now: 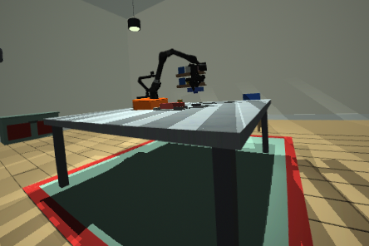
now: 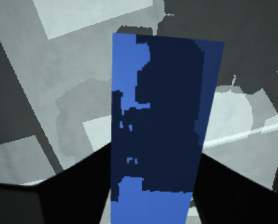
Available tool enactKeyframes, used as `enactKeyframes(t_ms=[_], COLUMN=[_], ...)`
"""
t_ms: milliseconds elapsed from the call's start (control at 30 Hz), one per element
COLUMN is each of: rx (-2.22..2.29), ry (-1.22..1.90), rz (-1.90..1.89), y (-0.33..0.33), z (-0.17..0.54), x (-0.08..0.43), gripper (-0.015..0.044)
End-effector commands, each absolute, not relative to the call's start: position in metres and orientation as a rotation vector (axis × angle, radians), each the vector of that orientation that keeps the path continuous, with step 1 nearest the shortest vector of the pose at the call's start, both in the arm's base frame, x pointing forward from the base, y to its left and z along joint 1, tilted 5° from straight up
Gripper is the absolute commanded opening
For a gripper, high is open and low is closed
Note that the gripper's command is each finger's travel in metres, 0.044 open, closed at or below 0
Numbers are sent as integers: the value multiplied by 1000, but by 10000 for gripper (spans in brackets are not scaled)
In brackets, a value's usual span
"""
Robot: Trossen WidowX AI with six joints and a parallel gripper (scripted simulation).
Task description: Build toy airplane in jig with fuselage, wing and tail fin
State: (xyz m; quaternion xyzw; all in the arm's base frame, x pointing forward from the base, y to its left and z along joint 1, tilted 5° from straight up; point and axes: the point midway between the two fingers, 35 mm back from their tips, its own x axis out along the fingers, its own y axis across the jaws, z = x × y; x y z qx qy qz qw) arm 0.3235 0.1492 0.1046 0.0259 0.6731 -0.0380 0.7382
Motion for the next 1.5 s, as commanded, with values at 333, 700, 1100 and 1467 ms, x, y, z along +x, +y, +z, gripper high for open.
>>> enactKeyframes(t_ms=[333,700,1100,1467], rx=[84,217,365,503], ry=[1466,1457,1437,1409], rz=[-112,-236,-374,-503], y=[140,104,64,29], z=[130,126,121,115], x=[320,325,325,320], gripper=[0,0,0,0])
